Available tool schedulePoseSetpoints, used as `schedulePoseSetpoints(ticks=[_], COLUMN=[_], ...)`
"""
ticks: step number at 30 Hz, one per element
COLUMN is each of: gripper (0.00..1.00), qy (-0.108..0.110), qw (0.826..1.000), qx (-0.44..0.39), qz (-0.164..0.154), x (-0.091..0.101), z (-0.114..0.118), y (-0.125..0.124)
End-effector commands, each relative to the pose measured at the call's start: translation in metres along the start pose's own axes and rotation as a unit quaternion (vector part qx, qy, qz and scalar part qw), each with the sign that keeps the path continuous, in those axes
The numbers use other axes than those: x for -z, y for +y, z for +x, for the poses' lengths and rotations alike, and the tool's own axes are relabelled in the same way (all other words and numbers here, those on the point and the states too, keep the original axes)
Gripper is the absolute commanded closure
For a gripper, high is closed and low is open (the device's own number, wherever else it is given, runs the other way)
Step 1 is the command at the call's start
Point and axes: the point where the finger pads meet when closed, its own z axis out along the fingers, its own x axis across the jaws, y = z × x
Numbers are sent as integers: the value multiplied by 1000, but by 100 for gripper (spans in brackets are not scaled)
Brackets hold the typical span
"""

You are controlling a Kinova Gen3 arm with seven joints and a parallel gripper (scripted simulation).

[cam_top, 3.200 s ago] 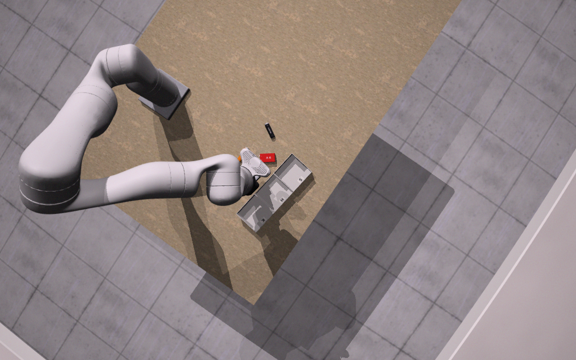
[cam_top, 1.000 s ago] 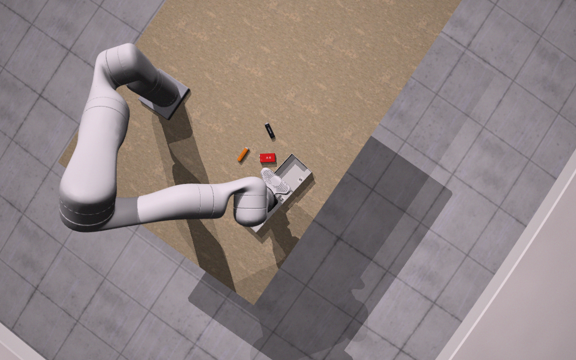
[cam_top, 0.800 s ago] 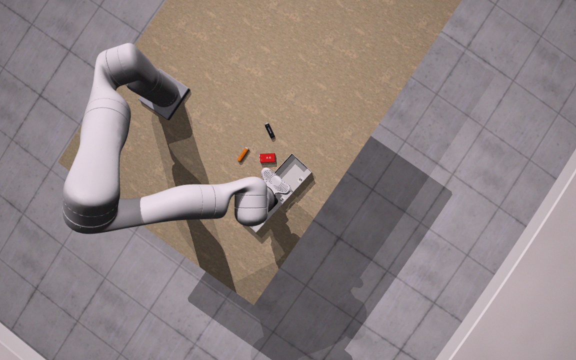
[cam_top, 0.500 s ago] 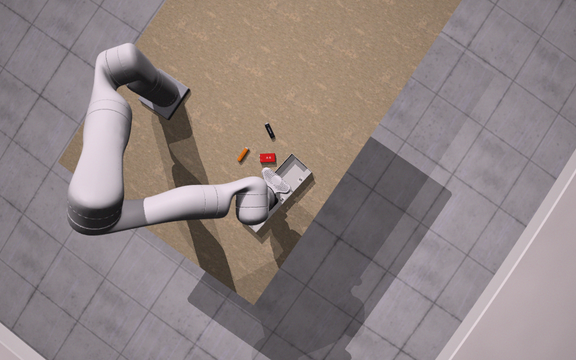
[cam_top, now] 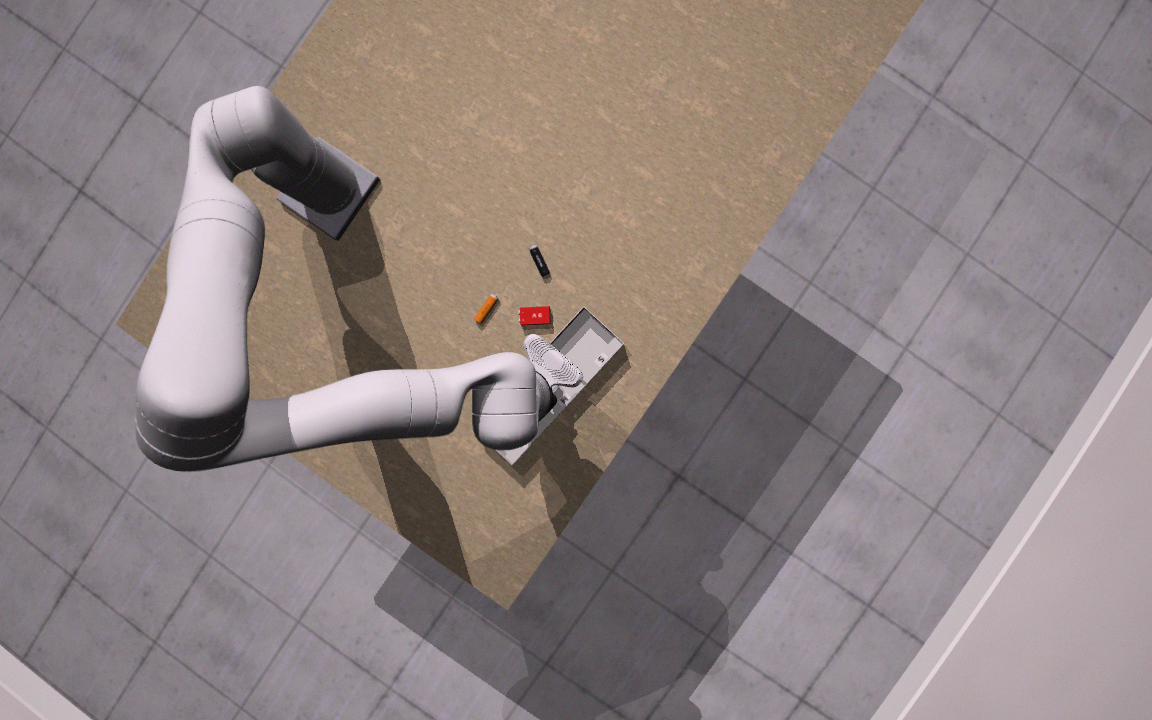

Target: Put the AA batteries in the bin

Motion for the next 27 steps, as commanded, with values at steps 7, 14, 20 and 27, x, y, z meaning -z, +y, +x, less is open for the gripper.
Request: schedulePoseSetpoints(ticks=[7, 14, 20, 27], gripper=[40, 40, 40, 40], qy=[1, 1, 1, 1], qw=[1000, 1000, 1000, 1000], qx=[0, 0, 0, 0], qz=[0, 0, 0, 0], x=[1, 2, 10, 17], z=[1, 1, 1, 1], y=[0, 0, 0, 0])
